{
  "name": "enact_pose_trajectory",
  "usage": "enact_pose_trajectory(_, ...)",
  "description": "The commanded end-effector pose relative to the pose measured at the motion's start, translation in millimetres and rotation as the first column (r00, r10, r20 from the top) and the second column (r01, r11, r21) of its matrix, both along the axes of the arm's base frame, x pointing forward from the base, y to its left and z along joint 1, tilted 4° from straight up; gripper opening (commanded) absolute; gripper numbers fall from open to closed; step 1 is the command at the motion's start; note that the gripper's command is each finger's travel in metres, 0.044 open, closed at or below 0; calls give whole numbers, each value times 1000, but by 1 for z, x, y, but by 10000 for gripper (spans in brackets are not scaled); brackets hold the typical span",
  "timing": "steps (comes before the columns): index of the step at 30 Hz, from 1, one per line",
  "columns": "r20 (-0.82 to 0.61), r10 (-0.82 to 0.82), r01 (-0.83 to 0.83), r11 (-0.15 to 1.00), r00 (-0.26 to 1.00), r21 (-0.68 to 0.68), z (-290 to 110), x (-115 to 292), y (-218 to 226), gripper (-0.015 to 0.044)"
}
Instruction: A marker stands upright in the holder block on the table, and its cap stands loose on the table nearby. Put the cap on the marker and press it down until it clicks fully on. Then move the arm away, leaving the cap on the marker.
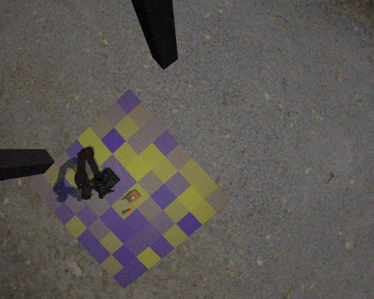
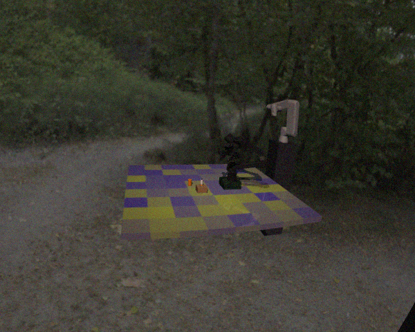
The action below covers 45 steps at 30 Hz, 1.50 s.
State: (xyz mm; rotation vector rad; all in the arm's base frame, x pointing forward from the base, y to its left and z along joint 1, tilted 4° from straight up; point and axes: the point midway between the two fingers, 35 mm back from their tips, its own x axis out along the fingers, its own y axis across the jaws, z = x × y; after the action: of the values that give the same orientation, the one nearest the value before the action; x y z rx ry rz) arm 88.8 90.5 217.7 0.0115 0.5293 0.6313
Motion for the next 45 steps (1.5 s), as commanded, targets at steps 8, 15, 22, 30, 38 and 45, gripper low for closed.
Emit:
enact_pose_trajectory(8,-352,-209,257,962,912,95,14,40,-30,246)
enact_pose_trajectory(15,-656,-396,554,832,643,41,10,94,-65,246)
enact_pose_trajectory(22,-808,-525,776,614,267,-143,-15,154,-96,246)
enact_pose_trajectory(30,-790,-589,874,282,-168,-396,-69,223,-124,246)
enact_pose_trajectory(38,-733,-591,863,116,-338,-491,-102,246,-142,246)
enact_pose_trajectory(45,-733,-590,863,116,-338,-491,-113,247,-135,246)
